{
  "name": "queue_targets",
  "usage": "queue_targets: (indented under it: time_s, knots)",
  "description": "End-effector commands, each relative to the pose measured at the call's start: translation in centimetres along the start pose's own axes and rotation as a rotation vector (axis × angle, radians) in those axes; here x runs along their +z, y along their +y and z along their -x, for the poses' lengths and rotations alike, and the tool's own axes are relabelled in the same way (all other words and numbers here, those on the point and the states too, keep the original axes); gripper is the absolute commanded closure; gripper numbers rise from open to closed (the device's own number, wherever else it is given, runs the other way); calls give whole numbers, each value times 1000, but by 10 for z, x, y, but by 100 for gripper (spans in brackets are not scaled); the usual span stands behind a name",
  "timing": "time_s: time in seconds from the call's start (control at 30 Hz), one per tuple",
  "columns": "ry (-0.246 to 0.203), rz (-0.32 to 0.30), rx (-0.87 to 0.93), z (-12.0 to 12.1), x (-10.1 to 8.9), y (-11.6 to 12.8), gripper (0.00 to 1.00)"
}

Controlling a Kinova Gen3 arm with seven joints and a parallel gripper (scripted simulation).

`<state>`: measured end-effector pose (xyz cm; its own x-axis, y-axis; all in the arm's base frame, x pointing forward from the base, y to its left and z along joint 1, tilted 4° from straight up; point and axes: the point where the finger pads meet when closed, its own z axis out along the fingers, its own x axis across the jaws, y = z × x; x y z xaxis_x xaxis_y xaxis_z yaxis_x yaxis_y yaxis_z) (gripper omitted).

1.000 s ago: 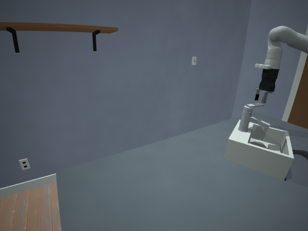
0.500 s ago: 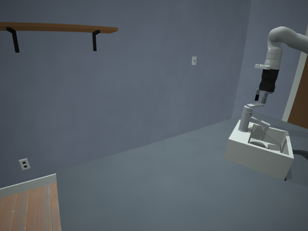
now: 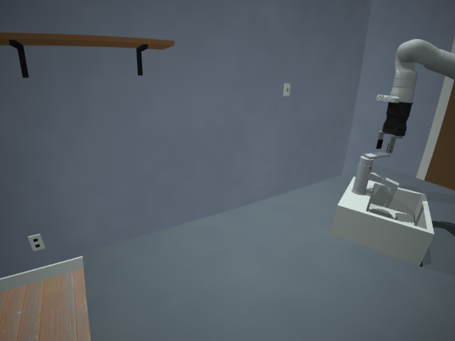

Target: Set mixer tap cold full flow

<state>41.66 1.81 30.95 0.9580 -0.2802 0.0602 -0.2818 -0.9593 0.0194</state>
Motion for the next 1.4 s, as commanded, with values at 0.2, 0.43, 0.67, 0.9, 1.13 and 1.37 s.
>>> queue_targets:
  time_s: [0.2,0.43,0.67,0.9,1.13,1.37]
  knots:
    - [1,0,0,0,-1,0,0]
    - [1,0,0,0,-1,0,0]
    - [1,0,0,0,-1,0,0]
    - [1,0,0,0,0,0,0]
    - [1,0,0,0,3,0,0]
    - [1,0,0,0,7,0,0]
